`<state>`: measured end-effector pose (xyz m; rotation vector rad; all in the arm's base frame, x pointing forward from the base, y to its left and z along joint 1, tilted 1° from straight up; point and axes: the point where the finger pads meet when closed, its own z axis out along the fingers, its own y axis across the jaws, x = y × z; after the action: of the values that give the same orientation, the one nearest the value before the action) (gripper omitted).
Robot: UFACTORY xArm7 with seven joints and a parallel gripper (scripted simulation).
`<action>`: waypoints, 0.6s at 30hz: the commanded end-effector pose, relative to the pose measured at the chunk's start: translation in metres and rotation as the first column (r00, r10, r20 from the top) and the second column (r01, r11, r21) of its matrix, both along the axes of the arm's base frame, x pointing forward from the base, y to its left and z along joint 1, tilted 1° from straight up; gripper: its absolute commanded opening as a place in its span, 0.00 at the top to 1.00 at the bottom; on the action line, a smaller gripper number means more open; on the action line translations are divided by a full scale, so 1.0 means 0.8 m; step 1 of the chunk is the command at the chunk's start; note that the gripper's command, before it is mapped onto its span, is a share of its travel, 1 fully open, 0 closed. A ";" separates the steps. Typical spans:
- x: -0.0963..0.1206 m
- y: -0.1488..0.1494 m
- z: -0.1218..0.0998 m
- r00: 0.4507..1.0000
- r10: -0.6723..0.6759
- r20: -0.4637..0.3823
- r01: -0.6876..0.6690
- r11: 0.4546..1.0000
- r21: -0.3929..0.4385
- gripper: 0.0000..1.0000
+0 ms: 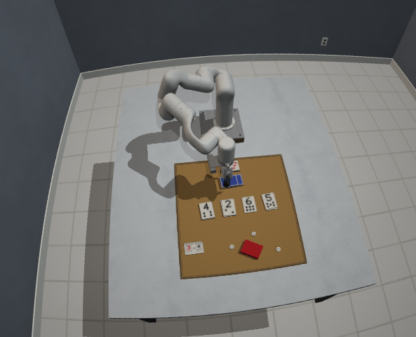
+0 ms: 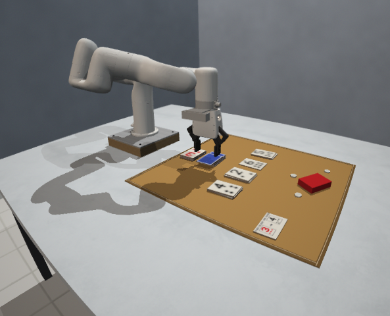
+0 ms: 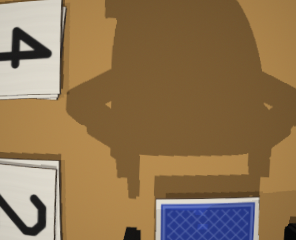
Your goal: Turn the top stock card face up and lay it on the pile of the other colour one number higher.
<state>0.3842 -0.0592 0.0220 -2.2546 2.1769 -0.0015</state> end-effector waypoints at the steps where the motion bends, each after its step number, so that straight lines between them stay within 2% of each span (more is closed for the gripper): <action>1: -0.003 -0.024 0.043 1.000 0.004 -0.002 -0.004 1.000 0.003 0.13; 8: -0.003 -0.024 0.042 1.000 0.005 -0.004 -0.004 0.999 0.035 0.13; 13: -0.003 -0.026 0.042 1.000 0.005 -0.008 -0.004 0.993 0.120 0.13; 15: -0.003 -0.026 0.042 1.000 0.005 -0.008 -0.004 0.993 0.120 0.13; 18: -0.003 -0.027 0.042 1.000 0.006 -0.011 -0.004 0.982 0.188 0.13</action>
<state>0.3808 -0.0798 0.0545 -2.2042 2.1230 0.1225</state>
